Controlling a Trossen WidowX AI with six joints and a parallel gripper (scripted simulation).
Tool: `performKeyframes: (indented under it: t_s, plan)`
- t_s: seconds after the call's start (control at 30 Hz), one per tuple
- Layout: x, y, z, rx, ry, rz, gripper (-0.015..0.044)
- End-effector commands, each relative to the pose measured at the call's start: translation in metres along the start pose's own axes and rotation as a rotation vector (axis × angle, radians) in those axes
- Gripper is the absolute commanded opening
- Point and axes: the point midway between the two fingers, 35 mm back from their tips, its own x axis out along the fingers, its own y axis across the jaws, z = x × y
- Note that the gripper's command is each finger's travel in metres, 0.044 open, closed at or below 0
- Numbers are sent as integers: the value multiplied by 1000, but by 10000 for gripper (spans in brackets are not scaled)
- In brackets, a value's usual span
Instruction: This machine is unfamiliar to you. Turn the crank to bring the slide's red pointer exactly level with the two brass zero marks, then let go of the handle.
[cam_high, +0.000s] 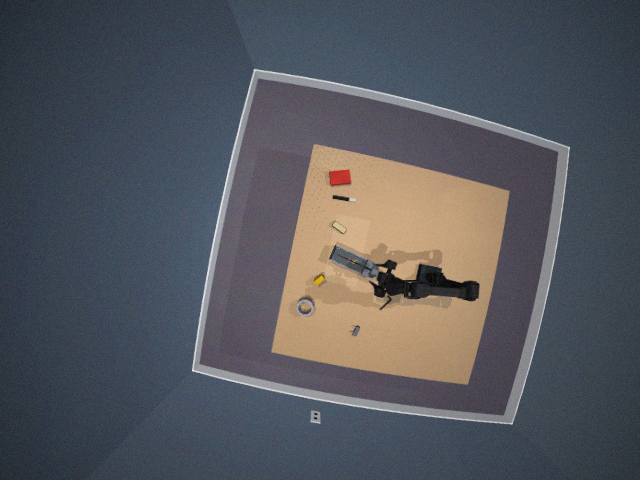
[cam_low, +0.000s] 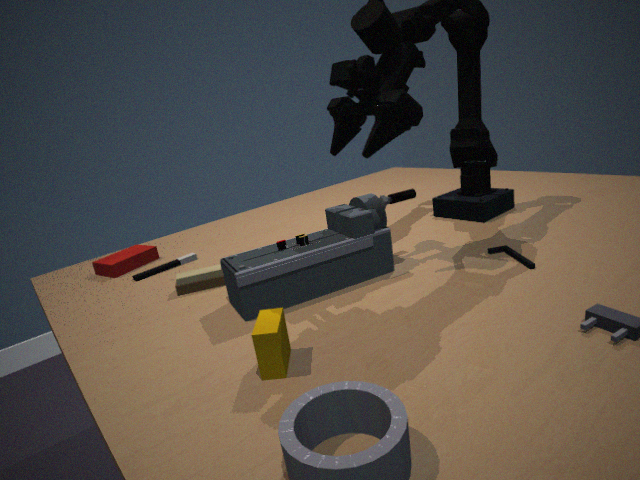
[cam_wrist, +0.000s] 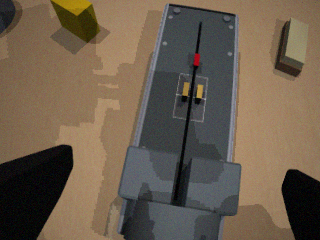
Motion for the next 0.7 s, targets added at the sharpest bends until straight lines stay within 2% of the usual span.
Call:
performKeyframes:
  t_s: [0.0, 0.2, 0.33, 0.67]
  plan:
    - [-21, 8, -22, 24, -20, -18, 440]
    - [-42, 16, -52, 49, -48, -29, 440]
    - [-44, 16, -55, 52, -52, -30, 440]
    - [-18, 17, -77, 52, -52, -29, 440]
